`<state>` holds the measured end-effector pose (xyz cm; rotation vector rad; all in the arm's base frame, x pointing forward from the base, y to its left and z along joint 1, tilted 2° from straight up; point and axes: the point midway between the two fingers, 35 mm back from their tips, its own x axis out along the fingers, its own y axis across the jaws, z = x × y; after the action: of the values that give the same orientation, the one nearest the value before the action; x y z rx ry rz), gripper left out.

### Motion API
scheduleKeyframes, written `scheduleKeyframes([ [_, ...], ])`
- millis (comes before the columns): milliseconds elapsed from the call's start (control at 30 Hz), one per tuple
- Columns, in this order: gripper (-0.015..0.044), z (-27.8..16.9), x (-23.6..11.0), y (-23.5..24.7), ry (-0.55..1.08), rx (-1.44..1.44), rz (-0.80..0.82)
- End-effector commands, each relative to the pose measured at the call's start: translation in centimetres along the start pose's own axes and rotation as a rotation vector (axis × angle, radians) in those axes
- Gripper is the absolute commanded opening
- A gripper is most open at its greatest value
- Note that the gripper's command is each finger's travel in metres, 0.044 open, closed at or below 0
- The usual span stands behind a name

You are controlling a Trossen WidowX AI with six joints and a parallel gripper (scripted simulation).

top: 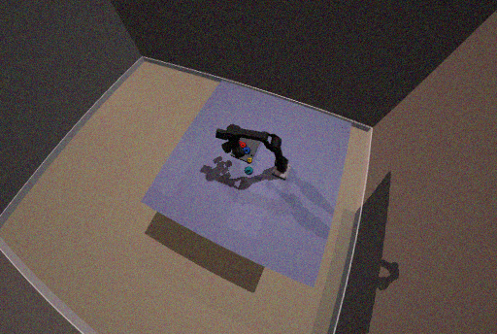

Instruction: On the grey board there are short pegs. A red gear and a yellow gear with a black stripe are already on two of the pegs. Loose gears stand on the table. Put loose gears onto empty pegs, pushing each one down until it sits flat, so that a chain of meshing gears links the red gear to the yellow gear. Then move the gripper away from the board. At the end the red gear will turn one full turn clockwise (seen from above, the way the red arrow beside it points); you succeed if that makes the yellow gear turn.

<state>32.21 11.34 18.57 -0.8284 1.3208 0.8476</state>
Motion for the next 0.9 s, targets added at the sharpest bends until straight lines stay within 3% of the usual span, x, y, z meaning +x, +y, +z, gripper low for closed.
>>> scheduleKeyframes([
  [0,0.0,-0.5,0.3,0.0,0.001,-0.004,0.0],
  [867,0.0,-3.9,2.0,0.5,0.006,-0.004,0.002],
])
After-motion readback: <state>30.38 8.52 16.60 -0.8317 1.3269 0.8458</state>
